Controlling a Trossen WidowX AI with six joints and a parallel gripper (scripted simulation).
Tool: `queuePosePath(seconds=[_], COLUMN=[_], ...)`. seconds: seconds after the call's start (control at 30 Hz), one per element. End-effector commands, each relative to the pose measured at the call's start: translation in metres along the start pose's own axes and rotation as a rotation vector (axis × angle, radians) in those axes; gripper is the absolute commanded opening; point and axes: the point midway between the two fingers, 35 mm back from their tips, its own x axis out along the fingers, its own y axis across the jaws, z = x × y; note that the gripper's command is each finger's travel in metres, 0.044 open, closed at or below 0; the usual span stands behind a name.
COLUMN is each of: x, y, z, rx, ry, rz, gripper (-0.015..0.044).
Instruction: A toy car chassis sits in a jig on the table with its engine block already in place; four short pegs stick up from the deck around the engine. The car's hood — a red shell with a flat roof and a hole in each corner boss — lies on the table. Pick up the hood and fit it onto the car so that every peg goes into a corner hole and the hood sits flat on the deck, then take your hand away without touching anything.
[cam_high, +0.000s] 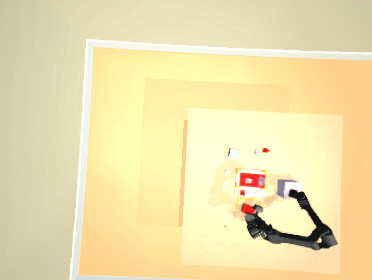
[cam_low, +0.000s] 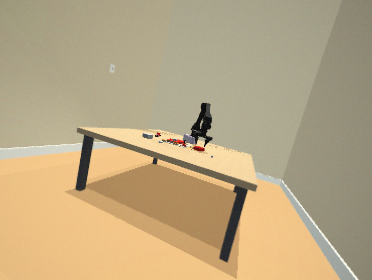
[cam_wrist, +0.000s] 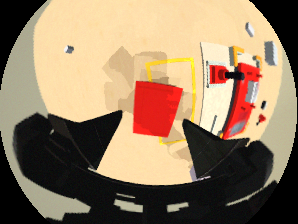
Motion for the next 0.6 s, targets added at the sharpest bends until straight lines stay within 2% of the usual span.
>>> queuePosePath(seconds=[0.0,0.57], x=[0.0053,0.0149], y=[-0.0016,-0.0028], z=[-0.0021,-0.0033], rx=[0.005,0.005], ry=[0.008,0.009], rz=[-0.004,-0.004], gripper=[0.0440,0.0440])
